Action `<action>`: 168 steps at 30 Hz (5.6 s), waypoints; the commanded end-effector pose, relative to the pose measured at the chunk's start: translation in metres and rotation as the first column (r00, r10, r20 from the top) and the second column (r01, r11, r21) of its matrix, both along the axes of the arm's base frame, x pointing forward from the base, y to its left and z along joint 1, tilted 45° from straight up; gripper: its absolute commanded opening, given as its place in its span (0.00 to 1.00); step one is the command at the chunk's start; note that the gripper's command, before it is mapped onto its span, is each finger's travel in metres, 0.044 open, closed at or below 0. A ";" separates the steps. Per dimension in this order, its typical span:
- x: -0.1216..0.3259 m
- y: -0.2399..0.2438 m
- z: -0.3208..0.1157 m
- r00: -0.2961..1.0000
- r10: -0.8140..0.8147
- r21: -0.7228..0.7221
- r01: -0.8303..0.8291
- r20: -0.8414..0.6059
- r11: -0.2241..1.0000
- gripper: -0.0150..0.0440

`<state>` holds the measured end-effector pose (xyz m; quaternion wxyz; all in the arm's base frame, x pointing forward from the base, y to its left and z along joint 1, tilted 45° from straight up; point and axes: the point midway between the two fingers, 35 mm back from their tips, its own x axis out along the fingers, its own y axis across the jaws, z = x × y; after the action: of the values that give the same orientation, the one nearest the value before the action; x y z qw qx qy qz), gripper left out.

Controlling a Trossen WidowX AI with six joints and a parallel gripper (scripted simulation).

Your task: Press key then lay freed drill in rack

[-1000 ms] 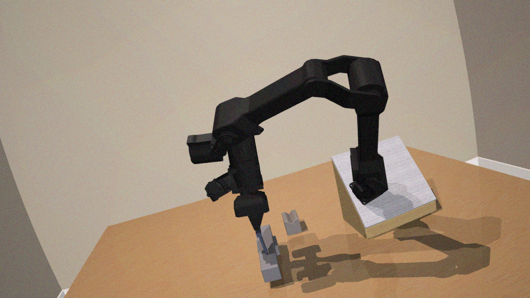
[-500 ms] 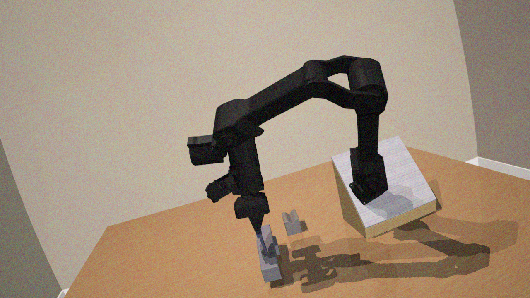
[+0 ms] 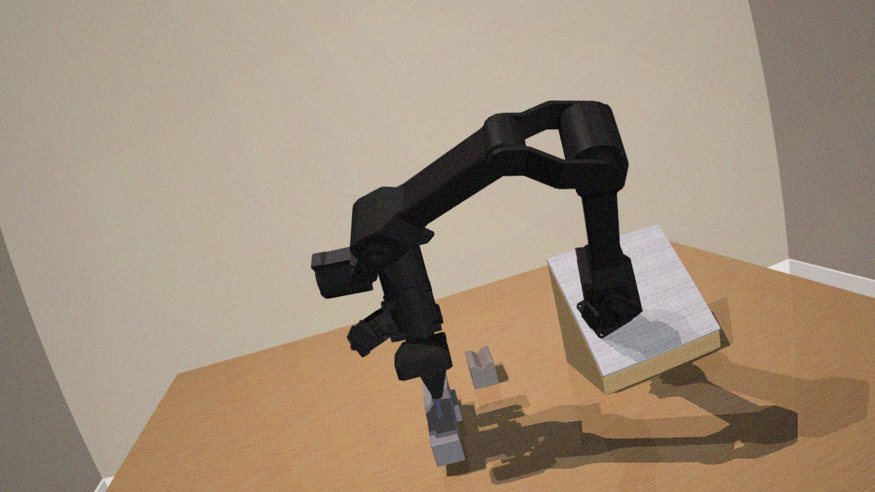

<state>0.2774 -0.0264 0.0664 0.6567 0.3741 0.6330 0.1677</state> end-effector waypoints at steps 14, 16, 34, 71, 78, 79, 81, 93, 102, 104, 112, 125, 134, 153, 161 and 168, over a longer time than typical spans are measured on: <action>-0.002 -0.061 0.021 0.977 0.144 -0.053 -0.137 0.160 0.989 1.00; -0.003 -0.069 0.001 0.925 0.269 -0.105 -0.250 0.266 0.963 1.00; -0.032 -0.098 -0.123 0.088 0.800 -0.604 -0.609 0.593 0.514 1.00; -0.031 -0.085 -0.140 0.017 0.809 -0.639 -0.604 0.587 0.476 1.00; -0.028 -0.075 -0.145 0.017 0.809 -0.639 -0.604 0.587 0.477 1.00; -0.028 -0.073 -0.146 0.017 0.809 -0.639 -0.604 0.588 0.477 1.00; -0.027 -0.071 -0.148 0.017 0.809 -0.639 -0.604 0.588 0.477 1.00; -0.024 -0.054 -0.157 0.016 0.807 -0.638 -0.604 0.590 0.478 1.00; -0.024 -0.057 -0.156 0.014 0.810 -0.642 -0.602 0.586 0.474 0.82; -0.024 -0.057 -0.156 0.014 0.810 -0.642 -0.602 0.586 0.474 0.73; -0.024 -0.057 -0.156 0.014 0.810 -0.642 -0.602 0.586 0.474 0.38; -0.026 -0.060 -0.160 0.016 0.807 -0.638 -0.604 0.590 0.478 0.25; -0.029 -0.069 -0.167 0.016 0.808 -0.638 -0.604 0.589 0.478 0.25; -0.036 -0.090 -0.185 0.016 0.809 -0.639 -0.604 0.588 0.476 0.25; -0.035 -0.086 -0.182 0.019 0.808 -0.638 -0.602 0.589 0.480 0.61; -0.034 -0.084 -0.181 0.017 0.809 -0.639 -0.604 0.588 0.477 0.92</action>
<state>0.2425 -0.1129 -0.1146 0.7301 -0.2045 0.3284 0.5632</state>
